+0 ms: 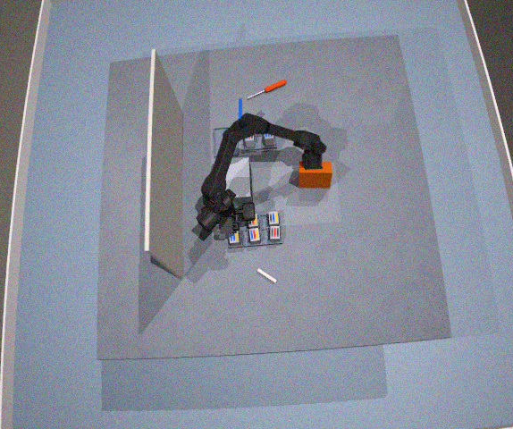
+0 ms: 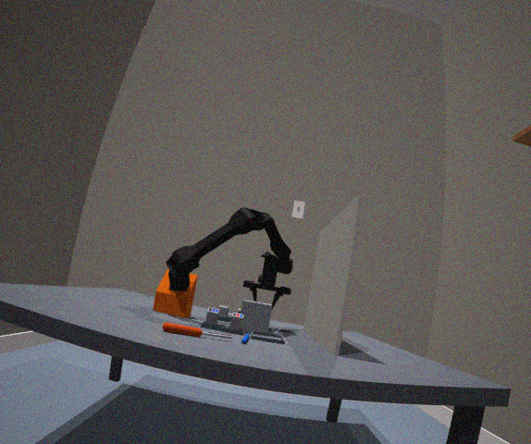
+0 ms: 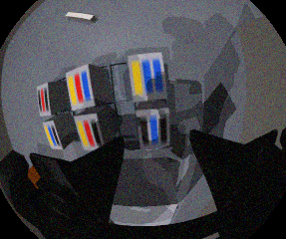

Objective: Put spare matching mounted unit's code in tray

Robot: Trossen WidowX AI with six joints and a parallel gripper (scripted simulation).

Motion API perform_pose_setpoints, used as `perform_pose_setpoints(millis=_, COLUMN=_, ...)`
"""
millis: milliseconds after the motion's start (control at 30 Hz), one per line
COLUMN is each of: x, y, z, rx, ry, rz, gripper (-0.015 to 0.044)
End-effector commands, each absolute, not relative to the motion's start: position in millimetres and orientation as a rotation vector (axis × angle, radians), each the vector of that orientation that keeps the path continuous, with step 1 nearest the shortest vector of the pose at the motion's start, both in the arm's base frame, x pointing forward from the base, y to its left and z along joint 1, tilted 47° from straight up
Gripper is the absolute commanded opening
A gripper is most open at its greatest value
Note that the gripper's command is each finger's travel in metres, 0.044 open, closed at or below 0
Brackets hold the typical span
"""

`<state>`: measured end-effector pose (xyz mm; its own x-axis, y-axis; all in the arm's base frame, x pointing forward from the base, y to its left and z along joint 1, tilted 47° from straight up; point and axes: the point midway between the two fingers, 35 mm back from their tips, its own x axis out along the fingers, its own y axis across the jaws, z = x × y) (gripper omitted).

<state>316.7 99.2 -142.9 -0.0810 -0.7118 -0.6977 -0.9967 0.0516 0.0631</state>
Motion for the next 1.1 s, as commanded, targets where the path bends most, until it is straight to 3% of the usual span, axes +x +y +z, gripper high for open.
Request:
perform_pose_setpoints(millis=0, x=317, y=93, z=-148, rx=-1.715, ry=1.847, rz=0.762, gripper=0.0300)
perform_pose_setpoints(millis=1067, x=311, y=57, z=-181, rx=-1.717, ry=1.850, rz=0.758, gripper=0.0300)
